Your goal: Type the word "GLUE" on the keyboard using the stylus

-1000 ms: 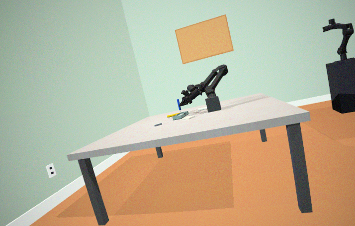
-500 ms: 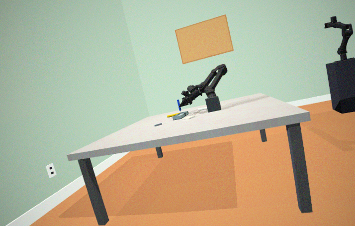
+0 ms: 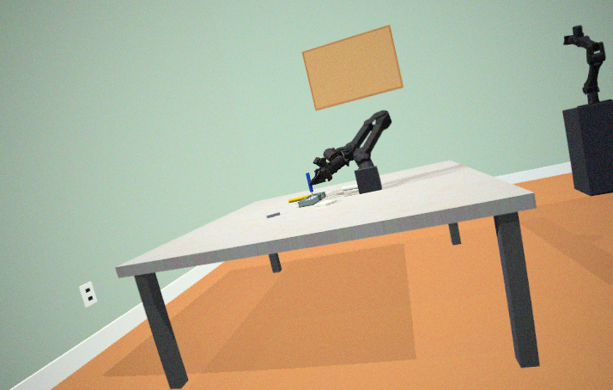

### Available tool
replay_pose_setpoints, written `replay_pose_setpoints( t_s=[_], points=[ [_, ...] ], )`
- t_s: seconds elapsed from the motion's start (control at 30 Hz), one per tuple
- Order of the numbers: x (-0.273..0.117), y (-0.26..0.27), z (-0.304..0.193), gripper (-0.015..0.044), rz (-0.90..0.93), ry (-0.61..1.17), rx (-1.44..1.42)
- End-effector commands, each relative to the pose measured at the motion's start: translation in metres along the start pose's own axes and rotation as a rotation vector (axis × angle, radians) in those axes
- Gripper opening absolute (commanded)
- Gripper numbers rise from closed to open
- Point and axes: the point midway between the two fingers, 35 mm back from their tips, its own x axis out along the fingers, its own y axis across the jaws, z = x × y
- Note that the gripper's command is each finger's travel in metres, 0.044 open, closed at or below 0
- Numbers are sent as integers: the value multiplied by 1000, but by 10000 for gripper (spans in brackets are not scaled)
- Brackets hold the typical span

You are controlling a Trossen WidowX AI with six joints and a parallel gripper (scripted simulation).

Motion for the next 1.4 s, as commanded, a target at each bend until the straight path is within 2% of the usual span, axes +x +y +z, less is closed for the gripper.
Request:
replay_pose_setpoints(
  t_s=[0.0,1.0,1.37],
  points=[
    [1,2,-3,81,8,3,-2],
    [3,2,-6,81,8,3,-2],
    [-7,2,20,81,9,3,-1]
  ],
)
